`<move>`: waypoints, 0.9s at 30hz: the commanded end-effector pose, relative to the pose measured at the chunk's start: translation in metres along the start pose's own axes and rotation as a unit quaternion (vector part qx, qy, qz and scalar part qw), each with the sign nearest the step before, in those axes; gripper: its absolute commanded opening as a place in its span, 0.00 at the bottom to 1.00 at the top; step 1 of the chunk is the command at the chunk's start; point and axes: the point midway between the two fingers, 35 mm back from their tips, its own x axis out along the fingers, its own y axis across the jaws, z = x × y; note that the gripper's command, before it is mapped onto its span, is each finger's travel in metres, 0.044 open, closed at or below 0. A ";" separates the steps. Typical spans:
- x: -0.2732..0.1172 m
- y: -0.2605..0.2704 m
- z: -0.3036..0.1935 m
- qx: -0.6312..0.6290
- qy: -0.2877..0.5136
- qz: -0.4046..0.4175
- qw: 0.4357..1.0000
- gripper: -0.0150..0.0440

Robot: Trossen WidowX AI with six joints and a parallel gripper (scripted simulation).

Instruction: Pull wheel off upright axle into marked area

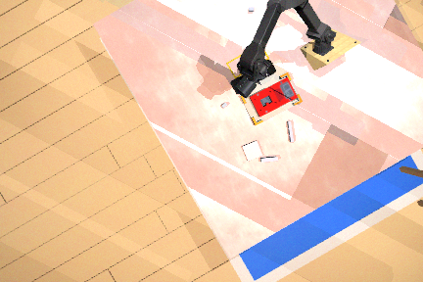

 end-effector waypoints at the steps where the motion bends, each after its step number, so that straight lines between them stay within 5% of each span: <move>1: -0.004 0.001 0.000 0.004 0.003 0.004 1.000 0.25; 27: -0.043 -0.003 0.001 0.003 0.003 0.004 1.000 0.25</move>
